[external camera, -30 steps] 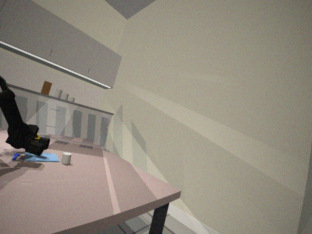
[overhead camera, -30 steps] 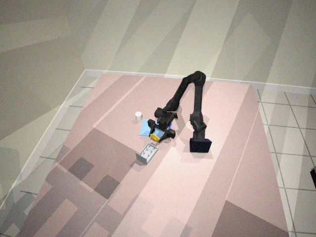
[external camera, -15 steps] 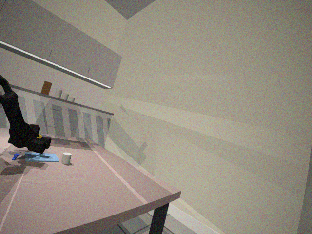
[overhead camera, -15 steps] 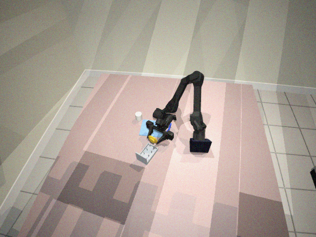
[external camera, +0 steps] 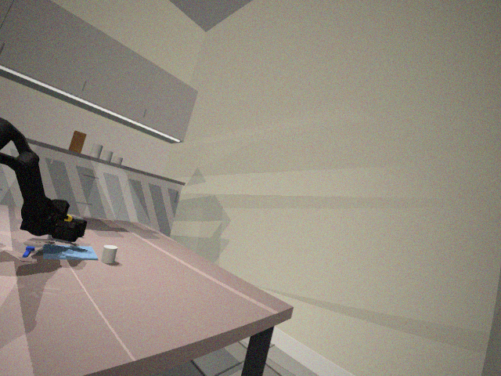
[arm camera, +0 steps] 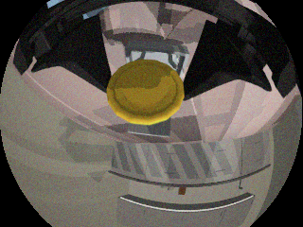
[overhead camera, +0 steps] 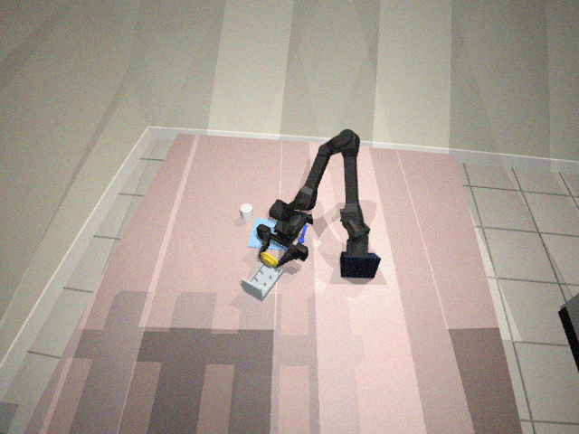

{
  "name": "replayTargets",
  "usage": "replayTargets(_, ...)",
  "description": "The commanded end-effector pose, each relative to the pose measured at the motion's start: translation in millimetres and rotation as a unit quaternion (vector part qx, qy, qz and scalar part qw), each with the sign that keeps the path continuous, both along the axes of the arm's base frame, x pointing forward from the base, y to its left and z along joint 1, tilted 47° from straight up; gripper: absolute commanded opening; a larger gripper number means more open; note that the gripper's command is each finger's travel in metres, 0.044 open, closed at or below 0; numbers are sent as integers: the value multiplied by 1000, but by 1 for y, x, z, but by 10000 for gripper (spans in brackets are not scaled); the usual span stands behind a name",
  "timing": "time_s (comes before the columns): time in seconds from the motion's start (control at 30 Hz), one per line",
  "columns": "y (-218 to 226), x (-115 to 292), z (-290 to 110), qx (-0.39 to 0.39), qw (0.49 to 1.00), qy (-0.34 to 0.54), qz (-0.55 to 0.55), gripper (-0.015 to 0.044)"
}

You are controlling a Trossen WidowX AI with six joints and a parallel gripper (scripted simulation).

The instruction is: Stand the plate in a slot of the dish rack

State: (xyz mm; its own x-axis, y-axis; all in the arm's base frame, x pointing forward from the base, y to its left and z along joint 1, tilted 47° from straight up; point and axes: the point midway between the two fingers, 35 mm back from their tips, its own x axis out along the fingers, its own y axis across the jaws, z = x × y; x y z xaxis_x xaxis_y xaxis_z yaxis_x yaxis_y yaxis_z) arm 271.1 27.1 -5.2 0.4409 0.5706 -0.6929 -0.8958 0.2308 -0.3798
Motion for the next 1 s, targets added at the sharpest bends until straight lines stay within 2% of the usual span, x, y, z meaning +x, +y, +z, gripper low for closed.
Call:
replayTargets(0.0, 3, -2, -3, 1, 1000, 4, -1, 0)
replayTargets(0.5, 13, 3, -14, 0, 1000, -3, 2, 0)
replayTargets(0.67, -1, 3, -28, -1, 1000, -5, 2, 0)
replayTargets(0.97, 2, 2, -25, -3, 1000, 1, -3, 0)
